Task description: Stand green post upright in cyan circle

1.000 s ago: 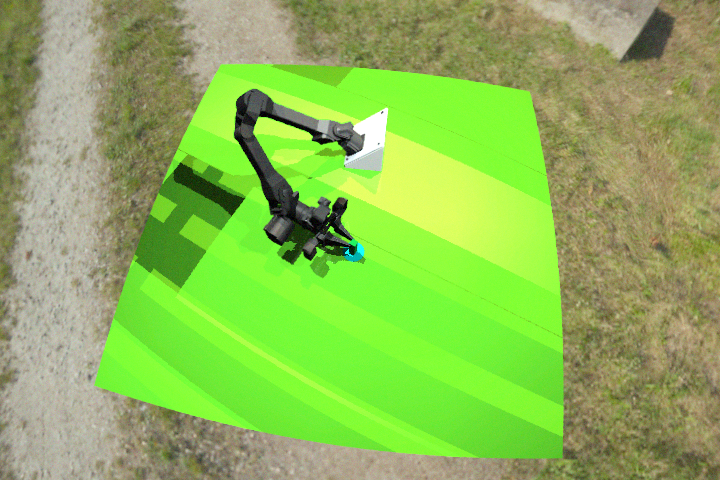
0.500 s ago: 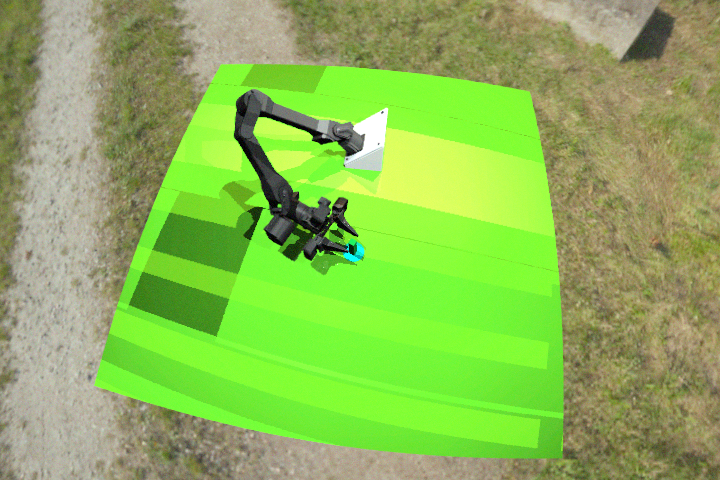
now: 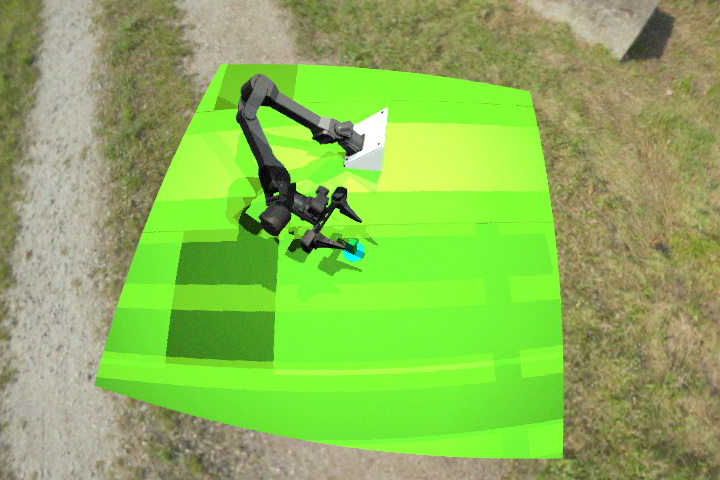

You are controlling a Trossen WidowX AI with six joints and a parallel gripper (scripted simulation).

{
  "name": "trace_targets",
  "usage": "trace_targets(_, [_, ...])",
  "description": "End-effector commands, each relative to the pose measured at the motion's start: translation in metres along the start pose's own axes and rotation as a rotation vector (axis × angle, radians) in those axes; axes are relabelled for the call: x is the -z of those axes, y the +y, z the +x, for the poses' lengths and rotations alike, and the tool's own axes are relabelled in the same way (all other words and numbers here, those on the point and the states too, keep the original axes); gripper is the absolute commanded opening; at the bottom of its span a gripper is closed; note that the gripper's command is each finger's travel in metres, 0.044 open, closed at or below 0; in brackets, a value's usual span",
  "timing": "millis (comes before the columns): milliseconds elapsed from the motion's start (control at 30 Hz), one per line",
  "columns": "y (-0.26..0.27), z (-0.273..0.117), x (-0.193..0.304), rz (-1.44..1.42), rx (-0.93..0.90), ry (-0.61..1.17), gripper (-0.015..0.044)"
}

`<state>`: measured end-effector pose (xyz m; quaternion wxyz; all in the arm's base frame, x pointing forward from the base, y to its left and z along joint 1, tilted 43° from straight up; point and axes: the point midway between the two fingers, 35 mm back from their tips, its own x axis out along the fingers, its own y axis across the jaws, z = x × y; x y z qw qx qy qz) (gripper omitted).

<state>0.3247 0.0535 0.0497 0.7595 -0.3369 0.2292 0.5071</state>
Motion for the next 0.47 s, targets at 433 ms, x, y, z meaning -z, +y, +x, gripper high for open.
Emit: trace_targets(433, [0.007,0.029,-0.032,0.232,-0.21,0.577,0.04])
